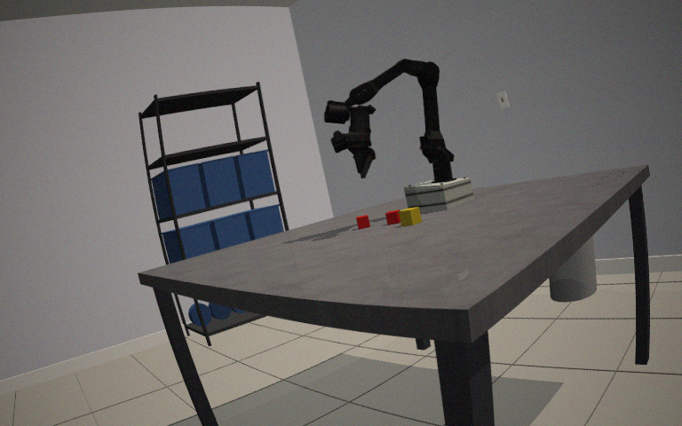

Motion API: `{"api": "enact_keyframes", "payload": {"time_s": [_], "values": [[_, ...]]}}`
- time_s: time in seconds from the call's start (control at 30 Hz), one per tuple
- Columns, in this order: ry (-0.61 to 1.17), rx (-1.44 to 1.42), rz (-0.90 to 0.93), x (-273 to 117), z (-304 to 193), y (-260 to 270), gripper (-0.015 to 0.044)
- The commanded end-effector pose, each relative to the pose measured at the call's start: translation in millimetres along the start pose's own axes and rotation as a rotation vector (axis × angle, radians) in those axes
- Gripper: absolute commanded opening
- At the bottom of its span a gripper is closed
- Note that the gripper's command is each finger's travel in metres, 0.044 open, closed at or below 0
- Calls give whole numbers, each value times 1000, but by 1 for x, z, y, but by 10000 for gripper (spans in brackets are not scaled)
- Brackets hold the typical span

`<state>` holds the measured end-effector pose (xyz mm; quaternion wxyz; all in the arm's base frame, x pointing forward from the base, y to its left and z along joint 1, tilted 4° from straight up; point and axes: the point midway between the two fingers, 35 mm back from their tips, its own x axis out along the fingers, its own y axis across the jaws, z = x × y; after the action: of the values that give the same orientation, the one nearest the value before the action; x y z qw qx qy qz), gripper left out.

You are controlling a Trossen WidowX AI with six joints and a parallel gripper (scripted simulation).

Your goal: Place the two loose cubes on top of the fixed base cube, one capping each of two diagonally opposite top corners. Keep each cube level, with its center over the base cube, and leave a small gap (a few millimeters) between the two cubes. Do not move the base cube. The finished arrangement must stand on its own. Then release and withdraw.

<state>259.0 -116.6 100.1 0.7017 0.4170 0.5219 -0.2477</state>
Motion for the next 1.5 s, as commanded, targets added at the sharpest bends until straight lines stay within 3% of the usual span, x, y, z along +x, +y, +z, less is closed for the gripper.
{"api": "enact_keyframes", "payload": {"time_s": [0.0, 0.3, 0.5, 0.73, 1.47], "values": [[56, 79, -75, 7, -18, 8, 265], [122, 241, -292, 18, -64, 20, 265], [122, 243, -297, 24, -65, 19, 265], [122, 244, -297, 76, -74, 4, 265], [123, 244, -297, 110, -80, -6, 265]]}}
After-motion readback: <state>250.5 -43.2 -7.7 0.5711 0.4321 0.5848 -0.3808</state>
